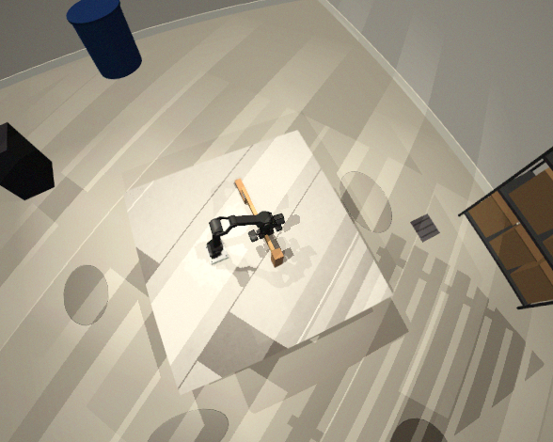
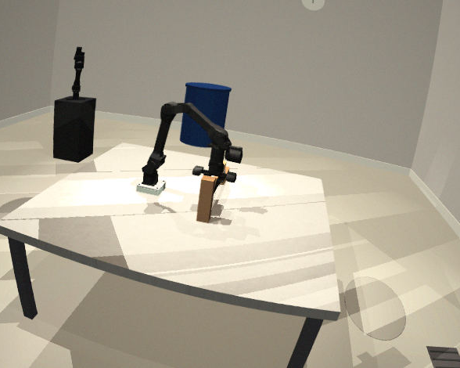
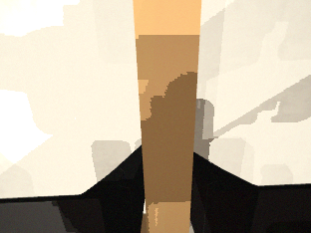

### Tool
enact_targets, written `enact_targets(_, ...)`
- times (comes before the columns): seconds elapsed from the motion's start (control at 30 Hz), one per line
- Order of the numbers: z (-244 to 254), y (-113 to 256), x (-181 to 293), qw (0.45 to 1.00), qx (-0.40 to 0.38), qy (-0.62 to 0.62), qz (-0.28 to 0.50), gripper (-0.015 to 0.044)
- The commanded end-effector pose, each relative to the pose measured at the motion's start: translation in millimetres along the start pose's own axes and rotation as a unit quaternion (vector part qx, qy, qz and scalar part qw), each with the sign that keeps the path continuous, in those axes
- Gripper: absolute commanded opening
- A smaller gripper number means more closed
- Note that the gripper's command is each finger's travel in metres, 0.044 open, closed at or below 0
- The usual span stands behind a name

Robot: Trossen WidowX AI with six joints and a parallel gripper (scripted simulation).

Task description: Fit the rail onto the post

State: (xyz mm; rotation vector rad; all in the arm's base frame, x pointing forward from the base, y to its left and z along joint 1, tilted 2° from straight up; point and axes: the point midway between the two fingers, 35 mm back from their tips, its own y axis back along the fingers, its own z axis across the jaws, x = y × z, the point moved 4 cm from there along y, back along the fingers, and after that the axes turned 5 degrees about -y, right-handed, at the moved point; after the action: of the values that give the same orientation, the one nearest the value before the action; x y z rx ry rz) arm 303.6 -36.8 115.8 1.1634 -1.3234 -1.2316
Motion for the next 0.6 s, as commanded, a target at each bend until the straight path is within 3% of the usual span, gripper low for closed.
enact_targets(0.0,-2.3,1.9,1.5,1.0,0.004,0.001,0.0,0.0)
enact_targets(0.57,-3.0,2.6,6.8,1.0,0.004,0.001,0.0,0.0)
